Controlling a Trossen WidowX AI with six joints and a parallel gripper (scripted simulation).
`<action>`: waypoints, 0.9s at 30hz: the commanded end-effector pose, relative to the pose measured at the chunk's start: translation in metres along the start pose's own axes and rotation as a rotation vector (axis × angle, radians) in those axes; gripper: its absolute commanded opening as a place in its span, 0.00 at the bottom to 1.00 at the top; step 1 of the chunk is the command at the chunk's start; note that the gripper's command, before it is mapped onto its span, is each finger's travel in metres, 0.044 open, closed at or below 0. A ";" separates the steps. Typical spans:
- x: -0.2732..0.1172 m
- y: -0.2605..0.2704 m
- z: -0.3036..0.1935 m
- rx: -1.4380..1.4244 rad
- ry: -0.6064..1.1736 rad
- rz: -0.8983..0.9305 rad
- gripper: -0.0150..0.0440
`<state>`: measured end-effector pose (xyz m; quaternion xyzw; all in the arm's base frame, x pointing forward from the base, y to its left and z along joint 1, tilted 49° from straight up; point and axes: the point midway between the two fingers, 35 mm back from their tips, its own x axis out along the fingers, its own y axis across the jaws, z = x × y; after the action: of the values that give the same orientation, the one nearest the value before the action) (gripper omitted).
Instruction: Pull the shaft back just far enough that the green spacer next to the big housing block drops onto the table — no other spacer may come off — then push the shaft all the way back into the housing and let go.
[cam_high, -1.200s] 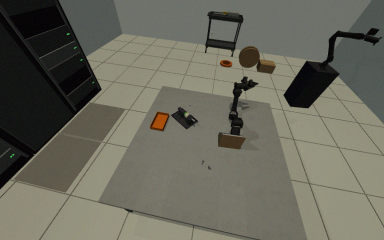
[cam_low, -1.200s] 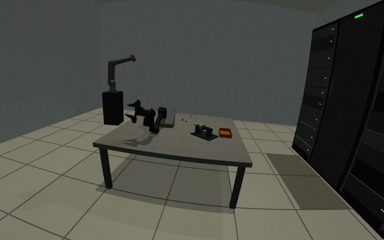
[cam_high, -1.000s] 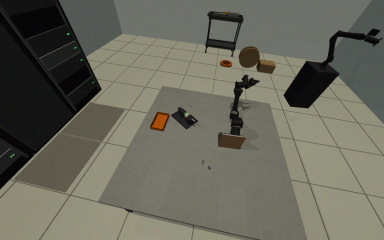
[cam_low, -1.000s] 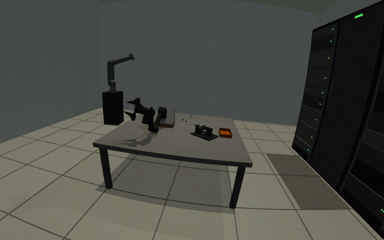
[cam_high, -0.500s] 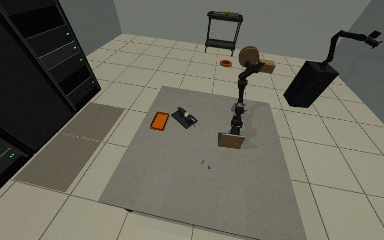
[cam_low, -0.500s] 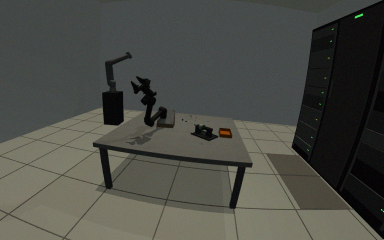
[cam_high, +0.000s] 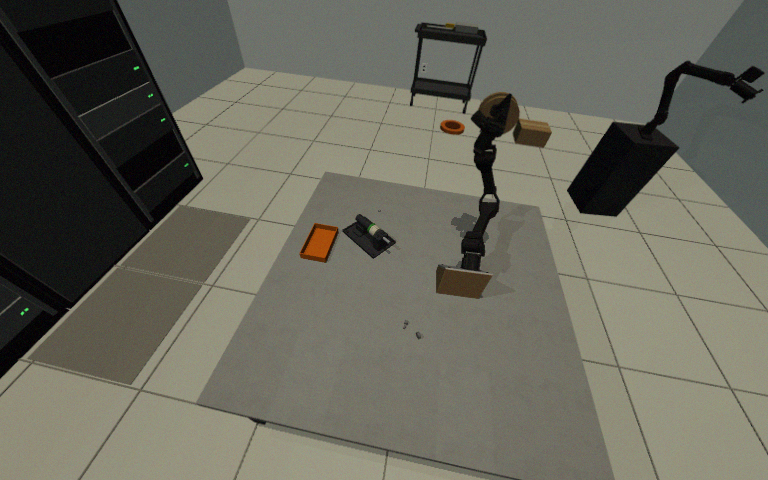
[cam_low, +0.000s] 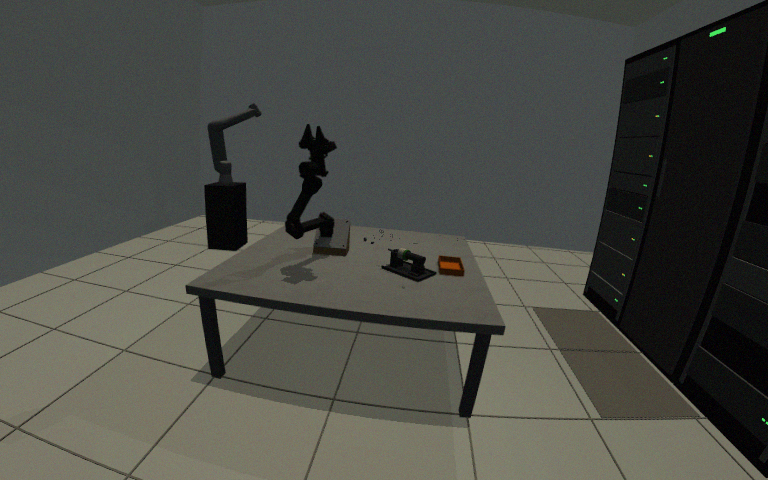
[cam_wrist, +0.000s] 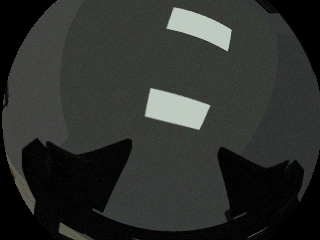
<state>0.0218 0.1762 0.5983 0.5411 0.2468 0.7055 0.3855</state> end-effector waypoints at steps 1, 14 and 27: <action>0.008 -0.041 0.041 -0.011 -0.151 -0.126 1.00; -0.044 -0.191 0.176 0.009 -0.645 -0.613 1.00; -0.195 -0.299 0.259 -0.035 -1.054 -1.252 1.00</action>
<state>0.3530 0.1960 0.3677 0.5883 0.2720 0.0938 0.7557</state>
